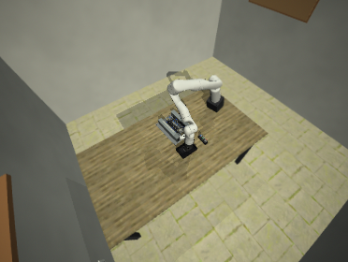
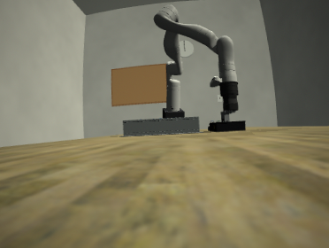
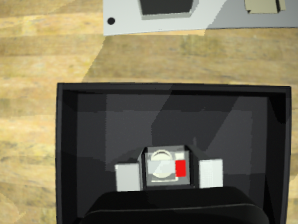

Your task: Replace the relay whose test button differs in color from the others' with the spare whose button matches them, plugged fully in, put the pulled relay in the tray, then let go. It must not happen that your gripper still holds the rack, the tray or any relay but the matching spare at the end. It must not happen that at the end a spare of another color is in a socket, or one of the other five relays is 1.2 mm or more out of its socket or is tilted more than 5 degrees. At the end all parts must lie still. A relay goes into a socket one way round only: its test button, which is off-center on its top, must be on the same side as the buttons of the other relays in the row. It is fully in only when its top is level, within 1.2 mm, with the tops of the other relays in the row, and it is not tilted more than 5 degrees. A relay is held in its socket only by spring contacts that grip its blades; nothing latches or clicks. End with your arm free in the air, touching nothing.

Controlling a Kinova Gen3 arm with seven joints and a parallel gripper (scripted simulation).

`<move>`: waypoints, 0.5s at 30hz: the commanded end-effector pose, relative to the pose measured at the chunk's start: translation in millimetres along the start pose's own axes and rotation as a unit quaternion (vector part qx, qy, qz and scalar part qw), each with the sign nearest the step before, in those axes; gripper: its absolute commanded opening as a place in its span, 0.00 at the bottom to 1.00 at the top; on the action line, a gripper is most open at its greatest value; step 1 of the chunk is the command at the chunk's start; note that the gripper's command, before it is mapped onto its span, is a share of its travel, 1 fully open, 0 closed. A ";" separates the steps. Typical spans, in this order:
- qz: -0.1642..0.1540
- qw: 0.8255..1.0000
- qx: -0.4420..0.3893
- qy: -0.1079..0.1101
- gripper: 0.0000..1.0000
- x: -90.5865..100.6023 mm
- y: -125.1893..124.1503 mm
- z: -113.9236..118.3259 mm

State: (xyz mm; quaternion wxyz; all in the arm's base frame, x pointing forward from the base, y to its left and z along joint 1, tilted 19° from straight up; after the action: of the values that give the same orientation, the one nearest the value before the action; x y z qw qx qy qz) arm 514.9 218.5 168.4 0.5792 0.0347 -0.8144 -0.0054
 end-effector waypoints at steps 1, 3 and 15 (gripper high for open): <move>-0.003 1.000 0.001 0.003 0.00 -3.3 1.7 2.5; -0.003 1.000 0.001 0.004 0.00 -4.4 2.2 3.5; -0.002 1.000 0.000 0.001 0.00 -1.2 1.5 1.8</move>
State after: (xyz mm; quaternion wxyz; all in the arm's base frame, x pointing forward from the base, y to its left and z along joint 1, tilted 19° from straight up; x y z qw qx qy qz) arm 514.6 218.8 168.4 0.5784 0.0344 -0.8150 -0.0061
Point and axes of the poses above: the point where the finger pads meet when closed, its own x axis back along the fingers, its own z axis across the jaws, y = z × x, the point moved 10 cm from there along x, back along the fingers, and after that the axes turned 1 degree about -x, right-handed, at the moved point
